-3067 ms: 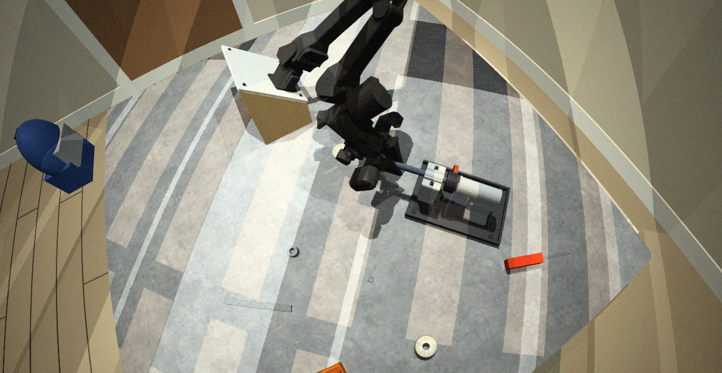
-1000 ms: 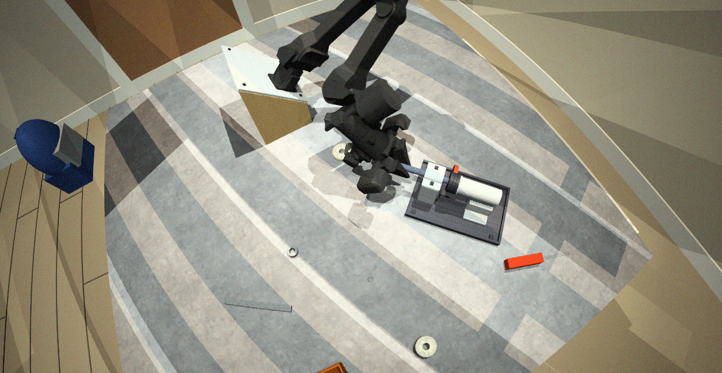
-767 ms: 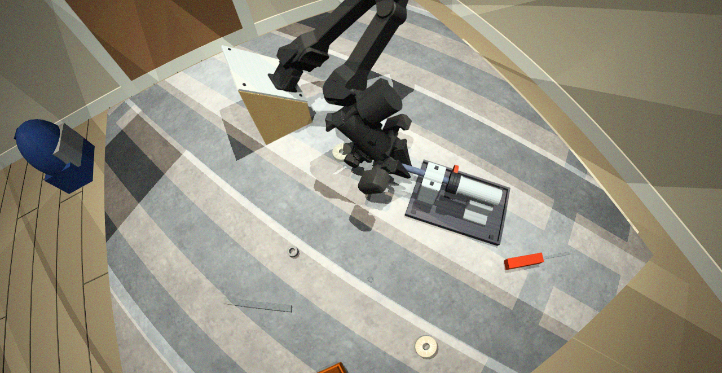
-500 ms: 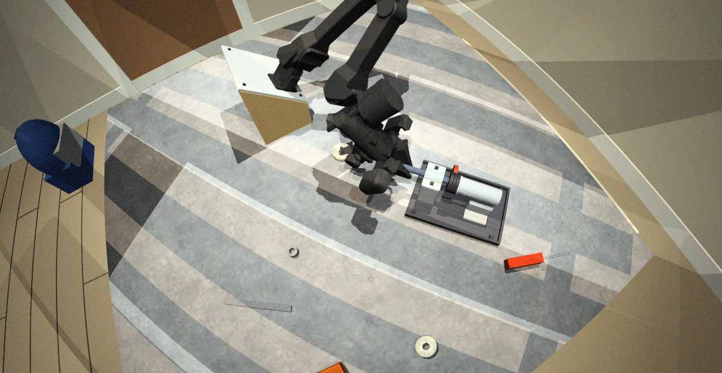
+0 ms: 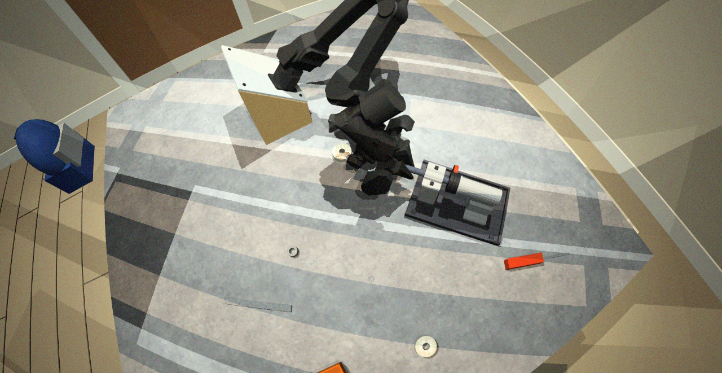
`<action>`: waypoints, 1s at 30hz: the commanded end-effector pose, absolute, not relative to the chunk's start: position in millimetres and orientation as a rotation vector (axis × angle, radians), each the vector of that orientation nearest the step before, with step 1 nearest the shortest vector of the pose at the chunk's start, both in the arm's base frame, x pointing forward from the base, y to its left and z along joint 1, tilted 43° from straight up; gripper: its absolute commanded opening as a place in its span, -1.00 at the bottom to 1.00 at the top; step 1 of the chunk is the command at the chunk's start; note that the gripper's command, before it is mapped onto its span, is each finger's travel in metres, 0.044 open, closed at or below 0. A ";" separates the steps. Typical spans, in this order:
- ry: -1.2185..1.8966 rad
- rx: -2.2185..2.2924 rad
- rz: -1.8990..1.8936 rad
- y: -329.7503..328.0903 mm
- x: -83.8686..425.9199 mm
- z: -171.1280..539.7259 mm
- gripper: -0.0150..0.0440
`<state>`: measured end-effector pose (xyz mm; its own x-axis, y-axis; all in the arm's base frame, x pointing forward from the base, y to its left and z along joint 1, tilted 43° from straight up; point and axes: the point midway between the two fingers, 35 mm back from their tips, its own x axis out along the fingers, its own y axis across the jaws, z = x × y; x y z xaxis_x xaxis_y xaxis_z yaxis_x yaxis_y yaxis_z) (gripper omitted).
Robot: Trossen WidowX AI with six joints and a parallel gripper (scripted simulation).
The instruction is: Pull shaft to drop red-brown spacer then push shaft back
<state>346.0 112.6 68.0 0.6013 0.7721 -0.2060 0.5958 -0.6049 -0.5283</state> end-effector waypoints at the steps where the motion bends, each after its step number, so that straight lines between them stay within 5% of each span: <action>1: -1.092 -2.423 0.584 113.2 348.4 70.7 -0.49; 30: -1.092 -2.423 0.583 116.5 354.9 74.3 -0.49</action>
